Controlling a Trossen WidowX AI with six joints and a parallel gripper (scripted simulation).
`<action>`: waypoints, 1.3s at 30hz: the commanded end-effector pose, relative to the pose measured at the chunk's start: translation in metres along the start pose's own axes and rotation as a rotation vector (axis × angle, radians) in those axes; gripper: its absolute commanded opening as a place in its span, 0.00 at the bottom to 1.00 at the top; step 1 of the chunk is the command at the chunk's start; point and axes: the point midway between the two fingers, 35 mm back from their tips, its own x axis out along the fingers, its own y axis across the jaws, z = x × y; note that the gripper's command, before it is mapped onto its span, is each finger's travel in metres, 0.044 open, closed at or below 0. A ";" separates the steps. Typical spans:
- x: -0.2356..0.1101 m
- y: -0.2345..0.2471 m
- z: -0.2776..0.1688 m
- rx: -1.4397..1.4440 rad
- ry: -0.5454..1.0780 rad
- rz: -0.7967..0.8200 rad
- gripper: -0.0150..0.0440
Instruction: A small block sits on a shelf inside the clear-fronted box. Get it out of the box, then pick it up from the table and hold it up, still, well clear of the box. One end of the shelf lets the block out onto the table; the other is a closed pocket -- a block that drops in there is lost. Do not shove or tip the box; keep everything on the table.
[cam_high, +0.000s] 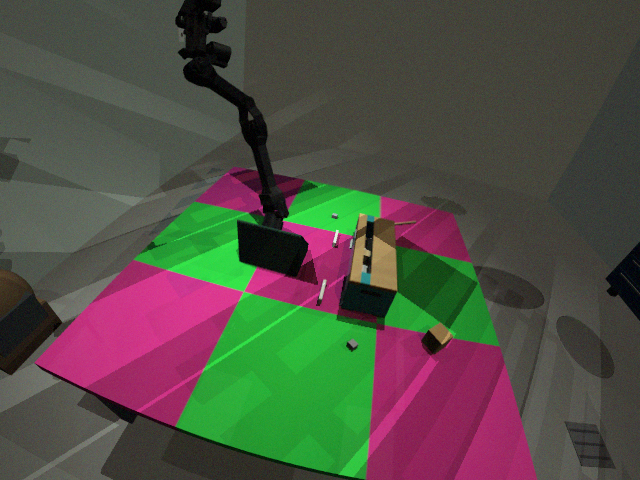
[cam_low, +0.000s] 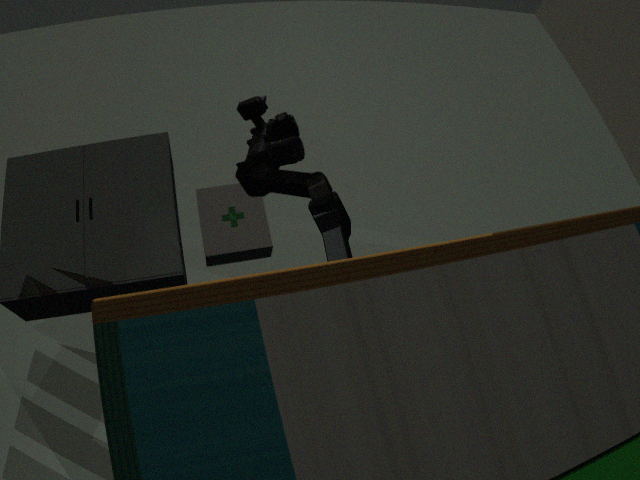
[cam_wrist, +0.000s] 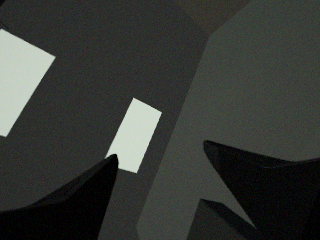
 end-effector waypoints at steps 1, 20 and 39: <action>0.000 0.002 -0.001 0.000 0.006 0.003 0.93; -0.066 0.270 -0.044 -0.032 0.481 0.520 0.93; -0.240 0.478 0.056 -0.089 0.570 1.295 0.93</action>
